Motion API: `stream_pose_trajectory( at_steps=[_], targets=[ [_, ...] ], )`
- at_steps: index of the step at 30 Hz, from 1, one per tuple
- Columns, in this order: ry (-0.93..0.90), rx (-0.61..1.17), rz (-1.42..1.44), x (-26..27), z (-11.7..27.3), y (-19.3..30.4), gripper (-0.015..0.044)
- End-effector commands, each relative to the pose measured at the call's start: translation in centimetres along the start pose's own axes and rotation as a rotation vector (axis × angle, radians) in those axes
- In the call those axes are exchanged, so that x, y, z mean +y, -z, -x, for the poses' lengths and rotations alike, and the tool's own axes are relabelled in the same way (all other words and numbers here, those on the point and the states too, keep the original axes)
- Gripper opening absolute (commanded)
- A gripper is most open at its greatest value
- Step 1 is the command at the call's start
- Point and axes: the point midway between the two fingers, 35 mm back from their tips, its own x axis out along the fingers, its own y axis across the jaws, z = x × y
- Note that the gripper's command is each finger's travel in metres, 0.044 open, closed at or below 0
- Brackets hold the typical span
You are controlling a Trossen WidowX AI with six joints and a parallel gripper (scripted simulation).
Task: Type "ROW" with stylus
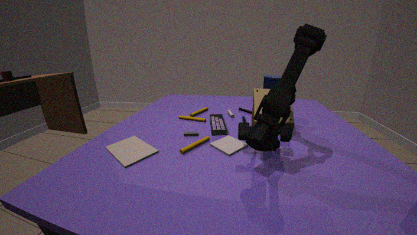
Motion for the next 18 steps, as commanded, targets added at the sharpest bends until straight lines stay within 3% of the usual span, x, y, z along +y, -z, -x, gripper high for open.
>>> stream_pose_trajectory(
  at_steps=[1, 8, 18],
  targets=[
    [0.008, -0.01, -0.002, -0.2, 2.2, 1.5, 0.015],
    [0.008, -0.007, -0.003, 0.0, 3.9, 3.2, 0.015],
    [-0.052, -0.175, -0.089, 0.2, 0.8, 6.8, 0.015]
  ],
)
